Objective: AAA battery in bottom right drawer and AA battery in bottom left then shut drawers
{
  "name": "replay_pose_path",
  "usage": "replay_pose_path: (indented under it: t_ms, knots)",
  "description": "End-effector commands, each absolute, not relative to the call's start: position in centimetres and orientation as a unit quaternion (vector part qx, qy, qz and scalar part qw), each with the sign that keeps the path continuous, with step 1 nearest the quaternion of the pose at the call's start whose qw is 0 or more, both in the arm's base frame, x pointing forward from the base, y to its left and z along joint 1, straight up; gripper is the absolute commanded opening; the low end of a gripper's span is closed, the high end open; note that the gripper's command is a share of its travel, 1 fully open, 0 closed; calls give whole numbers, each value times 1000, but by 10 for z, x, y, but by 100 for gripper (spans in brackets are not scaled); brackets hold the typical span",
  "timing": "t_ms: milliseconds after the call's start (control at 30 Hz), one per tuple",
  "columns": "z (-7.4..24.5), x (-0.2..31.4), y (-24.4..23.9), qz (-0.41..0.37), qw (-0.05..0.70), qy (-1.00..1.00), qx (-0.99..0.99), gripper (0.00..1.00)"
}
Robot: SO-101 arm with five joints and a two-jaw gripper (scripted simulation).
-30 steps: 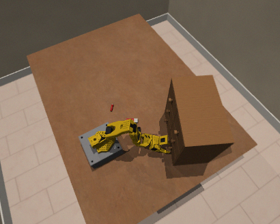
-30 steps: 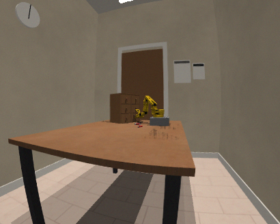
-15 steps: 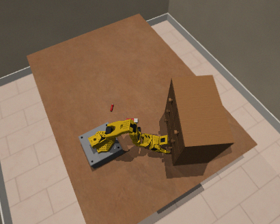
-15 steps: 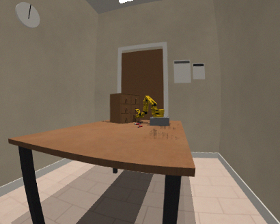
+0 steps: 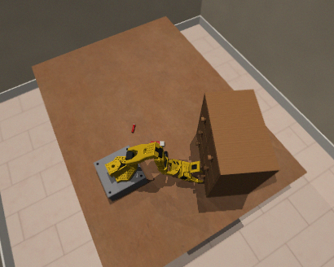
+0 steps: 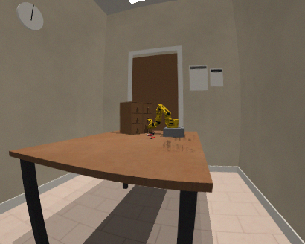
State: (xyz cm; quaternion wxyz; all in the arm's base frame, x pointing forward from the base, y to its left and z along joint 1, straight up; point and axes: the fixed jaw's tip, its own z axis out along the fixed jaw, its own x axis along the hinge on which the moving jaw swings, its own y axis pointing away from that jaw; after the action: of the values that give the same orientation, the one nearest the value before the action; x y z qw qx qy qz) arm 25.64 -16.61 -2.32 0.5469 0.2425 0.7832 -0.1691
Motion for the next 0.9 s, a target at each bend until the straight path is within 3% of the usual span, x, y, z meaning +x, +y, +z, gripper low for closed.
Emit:
replay_pose_path:
  t_ms: [0,867]
  knots:
    - [-21,259,-164,-165,551,782,241,21]
    - [-18,260,-165,-165,551,782,241,21]
